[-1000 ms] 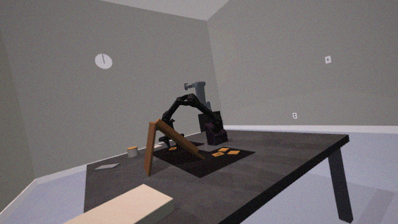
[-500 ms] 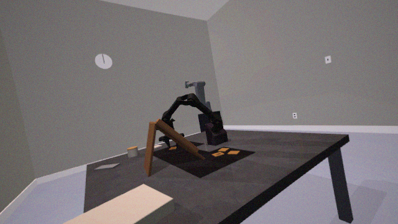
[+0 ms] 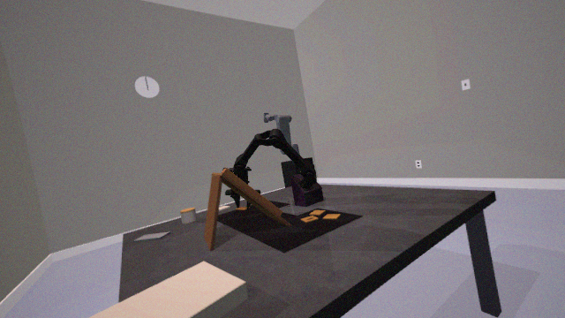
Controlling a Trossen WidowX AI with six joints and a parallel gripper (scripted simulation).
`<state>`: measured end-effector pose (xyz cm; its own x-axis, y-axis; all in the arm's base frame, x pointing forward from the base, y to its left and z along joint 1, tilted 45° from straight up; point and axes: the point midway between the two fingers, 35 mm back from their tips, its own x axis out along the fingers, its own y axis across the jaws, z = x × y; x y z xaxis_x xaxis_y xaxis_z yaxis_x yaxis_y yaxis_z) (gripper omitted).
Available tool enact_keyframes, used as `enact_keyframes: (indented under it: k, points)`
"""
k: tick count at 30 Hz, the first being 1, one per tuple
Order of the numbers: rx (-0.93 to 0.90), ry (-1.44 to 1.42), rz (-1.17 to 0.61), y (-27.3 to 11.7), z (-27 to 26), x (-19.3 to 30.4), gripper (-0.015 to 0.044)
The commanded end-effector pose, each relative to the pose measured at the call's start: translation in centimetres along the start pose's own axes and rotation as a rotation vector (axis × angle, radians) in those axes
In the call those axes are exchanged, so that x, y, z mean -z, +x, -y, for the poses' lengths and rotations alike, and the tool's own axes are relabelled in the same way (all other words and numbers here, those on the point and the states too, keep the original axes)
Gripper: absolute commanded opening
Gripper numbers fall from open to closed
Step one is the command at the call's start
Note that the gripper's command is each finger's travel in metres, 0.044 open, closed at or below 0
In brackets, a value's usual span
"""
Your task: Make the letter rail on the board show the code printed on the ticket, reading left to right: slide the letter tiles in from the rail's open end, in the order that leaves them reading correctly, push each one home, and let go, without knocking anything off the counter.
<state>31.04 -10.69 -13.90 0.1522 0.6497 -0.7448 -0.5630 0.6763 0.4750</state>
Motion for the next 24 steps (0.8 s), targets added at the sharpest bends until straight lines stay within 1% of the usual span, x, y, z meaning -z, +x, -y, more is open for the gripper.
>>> enact_keyframes:
  k: [1, 13, 24]
  points:
    - [0.062, 0.087, 0.058, -1.1, 0.4, -0.5, 0.0000]
    - [0.199, 0.373, 0.268, -4.2, 1.0, -1.8, 0.0000]
    - [0.252, 0.606, 0.491, -7.5, 0.5, -2.8, 0.0000]
